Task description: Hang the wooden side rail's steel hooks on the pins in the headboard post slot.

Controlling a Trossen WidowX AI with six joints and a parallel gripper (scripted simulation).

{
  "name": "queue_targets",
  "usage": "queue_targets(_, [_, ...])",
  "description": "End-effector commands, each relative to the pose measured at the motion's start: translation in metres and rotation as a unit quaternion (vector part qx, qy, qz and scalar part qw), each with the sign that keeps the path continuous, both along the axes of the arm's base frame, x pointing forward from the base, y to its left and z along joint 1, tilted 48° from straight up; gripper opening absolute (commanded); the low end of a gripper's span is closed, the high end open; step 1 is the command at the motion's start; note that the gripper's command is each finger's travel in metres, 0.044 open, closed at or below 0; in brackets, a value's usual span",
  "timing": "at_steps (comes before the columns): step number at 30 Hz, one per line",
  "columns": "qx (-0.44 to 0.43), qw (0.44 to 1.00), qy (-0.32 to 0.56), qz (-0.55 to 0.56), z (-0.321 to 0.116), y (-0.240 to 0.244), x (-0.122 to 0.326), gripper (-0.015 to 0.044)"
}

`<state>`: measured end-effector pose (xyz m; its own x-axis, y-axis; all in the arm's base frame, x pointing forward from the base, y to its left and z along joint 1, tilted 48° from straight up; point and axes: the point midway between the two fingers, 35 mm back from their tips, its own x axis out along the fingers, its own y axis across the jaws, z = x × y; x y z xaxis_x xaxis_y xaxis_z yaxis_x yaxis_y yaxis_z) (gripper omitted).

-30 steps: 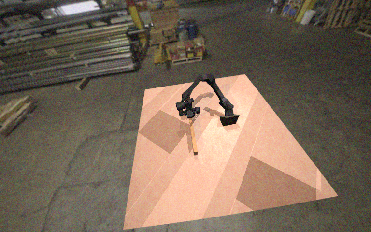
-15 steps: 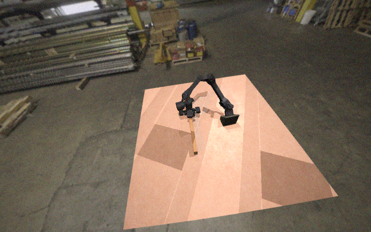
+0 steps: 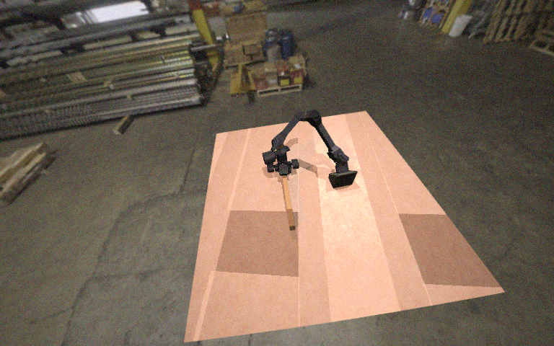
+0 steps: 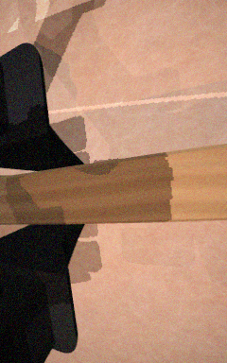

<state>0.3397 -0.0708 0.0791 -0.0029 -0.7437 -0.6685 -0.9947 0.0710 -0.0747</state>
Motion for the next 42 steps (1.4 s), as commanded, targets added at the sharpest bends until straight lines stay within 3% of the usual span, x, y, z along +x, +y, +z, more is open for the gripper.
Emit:
queue_targets(1, [0.0, 1.0, -0.001, 0.003, 0.0021, 0.0007, 0.0011, 0.0])
queue_targets(42, [0.0, 1.0, -0.001, 0.003, 0.0051, -0.0025, 0.0006, 0.0])
